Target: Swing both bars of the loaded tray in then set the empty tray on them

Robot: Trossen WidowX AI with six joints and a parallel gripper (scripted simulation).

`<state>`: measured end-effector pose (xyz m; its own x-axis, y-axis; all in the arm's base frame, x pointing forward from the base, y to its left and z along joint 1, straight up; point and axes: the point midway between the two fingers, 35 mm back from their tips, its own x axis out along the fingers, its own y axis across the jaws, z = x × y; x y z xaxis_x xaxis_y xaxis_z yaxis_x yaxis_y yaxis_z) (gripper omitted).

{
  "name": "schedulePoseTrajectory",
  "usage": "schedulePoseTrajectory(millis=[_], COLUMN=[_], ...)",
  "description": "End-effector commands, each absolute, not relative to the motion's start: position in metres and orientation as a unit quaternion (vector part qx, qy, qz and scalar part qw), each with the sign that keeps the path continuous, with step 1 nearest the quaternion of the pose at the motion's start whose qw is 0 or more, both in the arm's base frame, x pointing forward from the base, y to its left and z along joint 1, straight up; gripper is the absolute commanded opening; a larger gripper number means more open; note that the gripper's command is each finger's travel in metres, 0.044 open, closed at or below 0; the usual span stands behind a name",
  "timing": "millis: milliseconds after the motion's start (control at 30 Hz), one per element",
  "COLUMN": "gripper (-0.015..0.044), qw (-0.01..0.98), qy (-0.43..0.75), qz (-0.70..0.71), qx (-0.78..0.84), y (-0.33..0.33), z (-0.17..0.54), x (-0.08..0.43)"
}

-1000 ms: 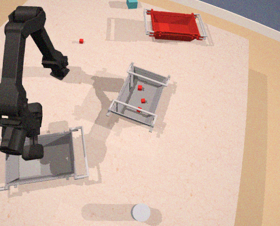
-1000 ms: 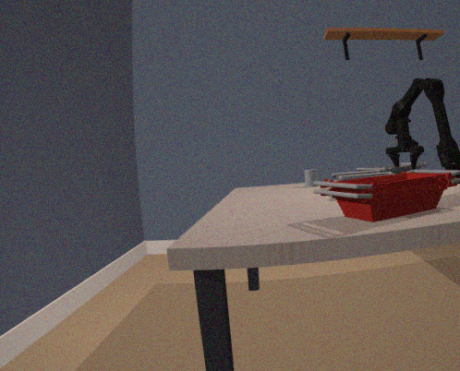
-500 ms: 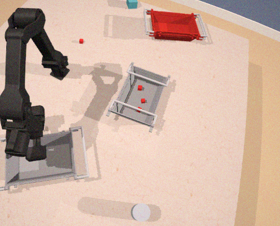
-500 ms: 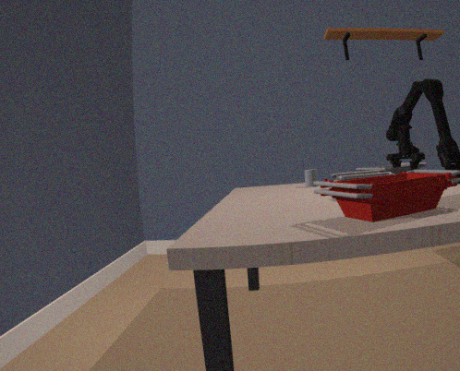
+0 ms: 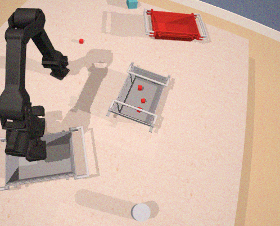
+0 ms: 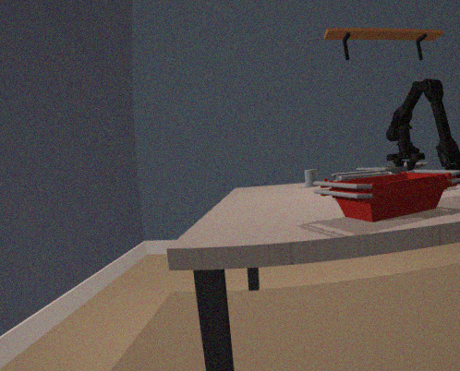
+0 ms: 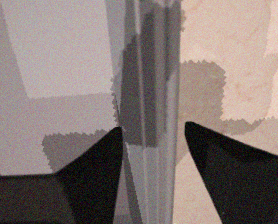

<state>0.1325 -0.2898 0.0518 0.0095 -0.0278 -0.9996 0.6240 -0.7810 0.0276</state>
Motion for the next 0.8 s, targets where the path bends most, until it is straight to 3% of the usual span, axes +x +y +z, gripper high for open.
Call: schedulePoseTrajectory(millis=[0, 767], gripper=[0.0181, 0.0028], qw=[0.241, 0.241], qy=[0.223, 0.223], qz=[-0.667, -0.667], qx=[0.668, 0.668], y=[-0.2889, -0.2889], z=[0.0512, 0.0512], x=[0.1322, 0.1322])
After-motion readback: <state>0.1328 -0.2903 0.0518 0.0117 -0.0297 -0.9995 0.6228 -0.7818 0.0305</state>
